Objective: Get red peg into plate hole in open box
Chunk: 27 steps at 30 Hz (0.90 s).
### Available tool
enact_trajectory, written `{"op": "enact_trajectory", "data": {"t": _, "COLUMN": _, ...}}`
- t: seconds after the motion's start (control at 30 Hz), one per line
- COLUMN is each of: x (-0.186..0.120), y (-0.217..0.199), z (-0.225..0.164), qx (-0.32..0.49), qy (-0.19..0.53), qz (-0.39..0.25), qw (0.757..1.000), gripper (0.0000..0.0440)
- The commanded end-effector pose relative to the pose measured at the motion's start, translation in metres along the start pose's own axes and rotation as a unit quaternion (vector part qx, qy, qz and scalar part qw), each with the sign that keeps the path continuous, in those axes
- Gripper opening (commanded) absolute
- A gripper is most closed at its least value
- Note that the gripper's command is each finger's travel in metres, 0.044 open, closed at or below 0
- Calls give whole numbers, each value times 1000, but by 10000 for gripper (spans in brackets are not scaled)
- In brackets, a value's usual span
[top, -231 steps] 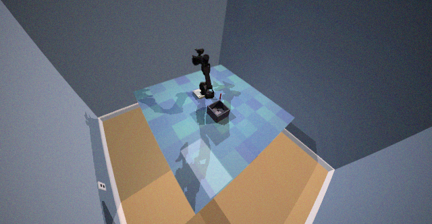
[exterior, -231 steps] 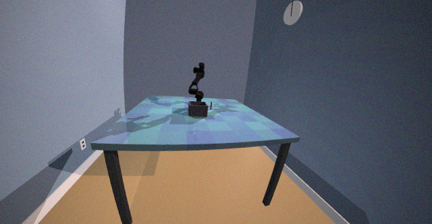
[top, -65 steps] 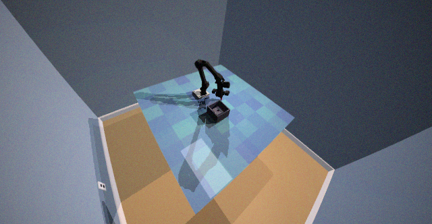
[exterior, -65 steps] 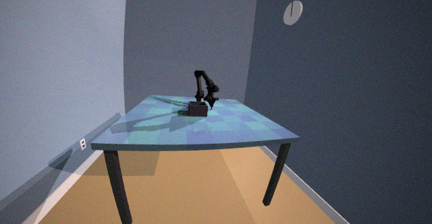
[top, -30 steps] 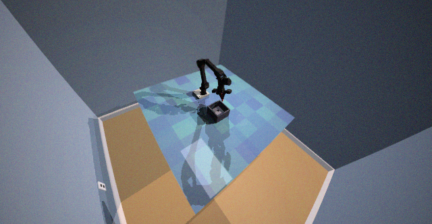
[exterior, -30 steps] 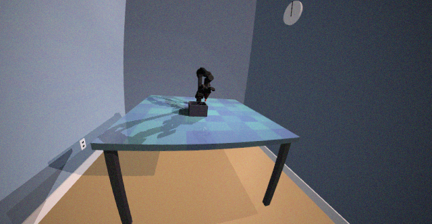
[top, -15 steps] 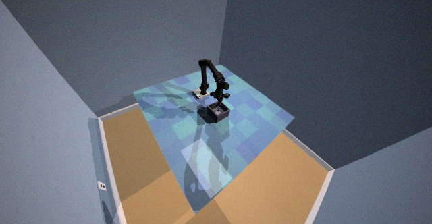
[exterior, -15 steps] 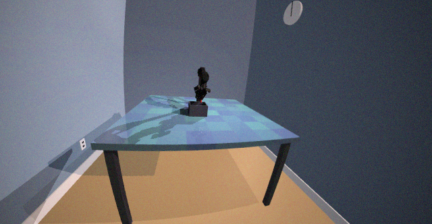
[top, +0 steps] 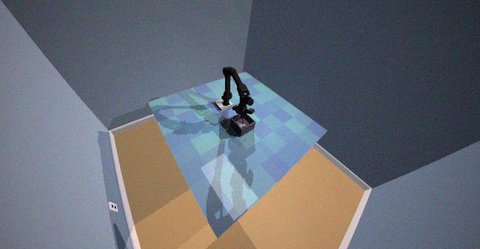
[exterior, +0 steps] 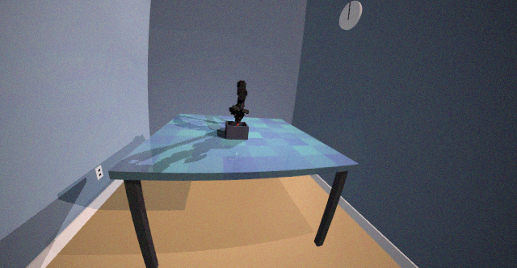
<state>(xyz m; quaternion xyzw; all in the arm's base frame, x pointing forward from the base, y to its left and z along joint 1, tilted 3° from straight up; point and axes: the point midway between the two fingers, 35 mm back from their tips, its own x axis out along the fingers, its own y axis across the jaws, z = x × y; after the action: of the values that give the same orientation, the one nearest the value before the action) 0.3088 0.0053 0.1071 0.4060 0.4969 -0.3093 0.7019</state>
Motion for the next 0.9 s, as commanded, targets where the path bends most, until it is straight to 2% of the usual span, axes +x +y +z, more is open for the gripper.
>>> {"op": "enact_trajectory", "data": {"t": 0.0, "x": 12, "y": -1, "z": 1, "qx": -2, "qy": 9, "qz": -12, "qw": 1000, "gripper": 17}}
{"op": "enact_trajectory", "data": {"t": 0.07, "x": 18, "y": -2, "z": 1, "qx": -4, "qy": 12, "qz": -19, "qw": 1000, "gripper": 18}}
{"op": "enact_trajectory", "data": {"t": 0.13, "x": 23, "y": -3, "z": 2, "qx": -7, "qy": 14, "qz": -25, "qw": 1000, "gripper": 37}}
{"op": "enact_trajectory", "data": {"t": 0.3, "x": 33, "y": -5, "z": 6, "qx": -21, "qy": 18, "qz": -43, "qw": 999, "gripper": 145}}
{"op": "enact_trajectory", "data": {"t": 0.87, "x": 39, "y": 18, "z": 36, "qx": -39, "qy": 20, "qz": -58, "qw": 997, "gripper": 137}}
